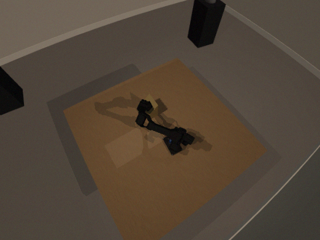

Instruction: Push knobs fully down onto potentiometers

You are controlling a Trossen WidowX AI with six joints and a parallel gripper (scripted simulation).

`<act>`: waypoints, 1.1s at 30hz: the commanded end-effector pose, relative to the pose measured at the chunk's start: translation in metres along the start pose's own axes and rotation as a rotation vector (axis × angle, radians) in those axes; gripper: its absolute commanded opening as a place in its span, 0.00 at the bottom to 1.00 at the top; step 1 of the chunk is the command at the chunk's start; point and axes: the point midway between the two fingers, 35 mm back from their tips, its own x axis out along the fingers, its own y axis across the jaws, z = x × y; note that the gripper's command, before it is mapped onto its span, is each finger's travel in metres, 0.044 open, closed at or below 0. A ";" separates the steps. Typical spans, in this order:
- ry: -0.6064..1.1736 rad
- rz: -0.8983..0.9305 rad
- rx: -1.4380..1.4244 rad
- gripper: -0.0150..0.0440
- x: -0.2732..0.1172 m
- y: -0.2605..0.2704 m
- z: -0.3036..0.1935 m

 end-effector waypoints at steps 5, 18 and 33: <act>0.005 0.000 0.003 0.25 0.004 -0.001 0.000; 0.005 0.000 0.003 0.25 0.003 -0.001 0.000; 0.008 -0.003 -0.005 0.34 -0.010 -0.001 -0.001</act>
